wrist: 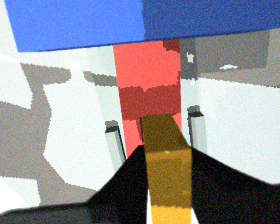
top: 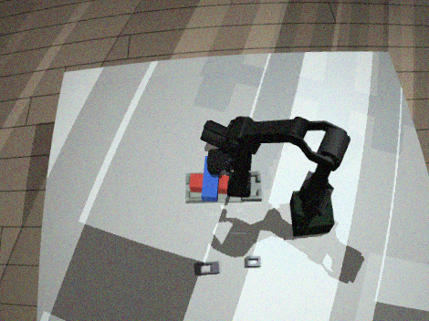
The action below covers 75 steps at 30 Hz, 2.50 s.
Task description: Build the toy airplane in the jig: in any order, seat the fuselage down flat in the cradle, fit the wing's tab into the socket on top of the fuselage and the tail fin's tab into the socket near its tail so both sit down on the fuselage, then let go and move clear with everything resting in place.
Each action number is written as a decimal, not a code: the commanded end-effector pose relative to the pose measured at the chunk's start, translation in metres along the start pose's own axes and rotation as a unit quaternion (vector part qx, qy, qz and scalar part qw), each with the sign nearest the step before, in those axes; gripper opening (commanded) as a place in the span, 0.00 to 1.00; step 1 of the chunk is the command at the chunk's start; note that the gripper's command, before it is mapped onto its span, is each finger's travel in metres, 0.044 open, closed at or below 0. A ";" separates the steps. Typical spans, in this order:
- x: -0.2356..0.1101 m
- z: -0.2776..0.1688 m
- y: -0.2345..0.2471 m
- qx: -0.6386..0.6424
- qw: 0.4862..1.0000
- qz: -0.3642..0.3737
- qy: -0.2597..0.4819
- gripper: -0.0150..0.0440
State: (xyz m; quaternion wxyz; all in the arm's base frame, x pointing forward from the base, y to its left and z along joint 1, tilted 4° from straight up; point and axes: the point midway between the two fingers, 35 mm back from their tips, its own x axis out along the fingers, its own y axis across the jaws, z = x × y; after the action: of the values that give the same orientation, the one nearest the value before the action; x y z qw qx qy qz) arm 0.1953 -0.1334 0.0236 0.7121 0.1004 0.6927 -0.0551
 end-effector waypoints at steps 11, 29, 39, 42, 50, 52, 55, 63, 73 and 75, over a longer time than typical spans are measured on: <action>0.016 -0.004 0.001 0.001 1.000 -0.001 0.006 0.36; 0.014 -0.002 0.001 -0.001 1.000 0.001 0.003 0.34; 0.014 -0.002 0.001 -0.001 1.000 0.001 0.003 0.69; 0.014 -0.002 0.001 -0.001 1.000 0.001 0.003 0.69; -0.054 0.002 -0.001 0.000 1.000 -0.001 0.005 0.69; -0.075 0.000 0.000 0.001 1.000 -0.001 0.006 0.69; -0.077 0.001 0.000 0.001 1.000 -0.001 0.006 0.69; -0.077 0.003 0.000 0.001 1.000 -0.001 0.006 0.69; -0.077 0.002 0.001 0.001 1.000 -0.001 0.006 0.69; -0.077 0.002 0.002 0.001 1.000 -0.001 0.006 0.69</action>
State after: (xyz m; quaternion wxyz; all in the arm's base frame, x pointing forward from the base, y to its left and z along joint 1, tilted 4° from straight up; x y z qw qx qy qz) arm 0.1949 -0.1363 0.1000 0.7085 0.1026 0.6961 -0.0542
